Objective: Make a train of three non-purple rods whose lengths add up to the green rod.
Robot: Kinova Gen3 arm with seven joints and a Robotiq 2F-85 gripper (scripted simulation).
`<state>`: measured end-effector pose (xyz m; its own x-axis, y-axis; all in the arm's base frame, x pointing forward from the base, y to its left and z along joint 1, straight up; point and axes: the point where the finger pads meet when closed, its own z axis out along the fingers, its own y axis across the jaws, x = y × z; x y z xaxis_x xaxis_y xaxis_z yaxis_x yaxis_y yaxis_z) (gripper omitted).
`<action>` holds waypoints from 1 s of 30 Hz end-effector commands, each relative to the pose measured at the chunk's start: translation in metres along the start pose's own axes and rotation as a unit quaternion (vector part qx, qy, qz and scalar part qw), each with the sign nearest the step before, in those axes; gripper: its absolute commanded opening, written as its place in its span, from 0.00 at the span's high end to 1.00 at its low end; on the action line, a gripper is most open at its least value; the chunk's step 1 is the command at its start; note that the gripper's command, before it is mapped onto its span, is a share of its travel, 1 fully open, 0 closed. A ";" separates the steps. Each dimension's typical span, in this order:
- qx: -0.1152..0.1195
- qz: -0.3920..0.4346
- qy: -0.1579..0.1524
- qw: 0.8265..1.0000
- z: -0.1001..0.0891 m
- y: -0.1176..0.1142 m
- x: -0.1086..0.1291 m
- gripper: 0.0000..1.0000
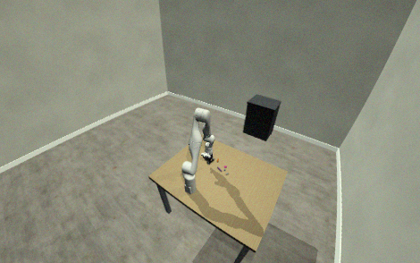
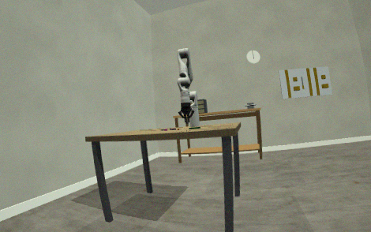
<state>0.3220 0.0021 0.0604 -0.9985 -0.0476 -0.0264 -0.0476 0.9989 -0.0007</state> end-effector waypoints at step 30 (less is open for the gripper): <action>0.000 0.000 0.010 1.000 0.027 0.000 0.005 0.95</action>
<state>0.3172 0.0018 0.0332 -0.9988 -0.0480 -0.0050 -0.0480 0.9988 -0.0013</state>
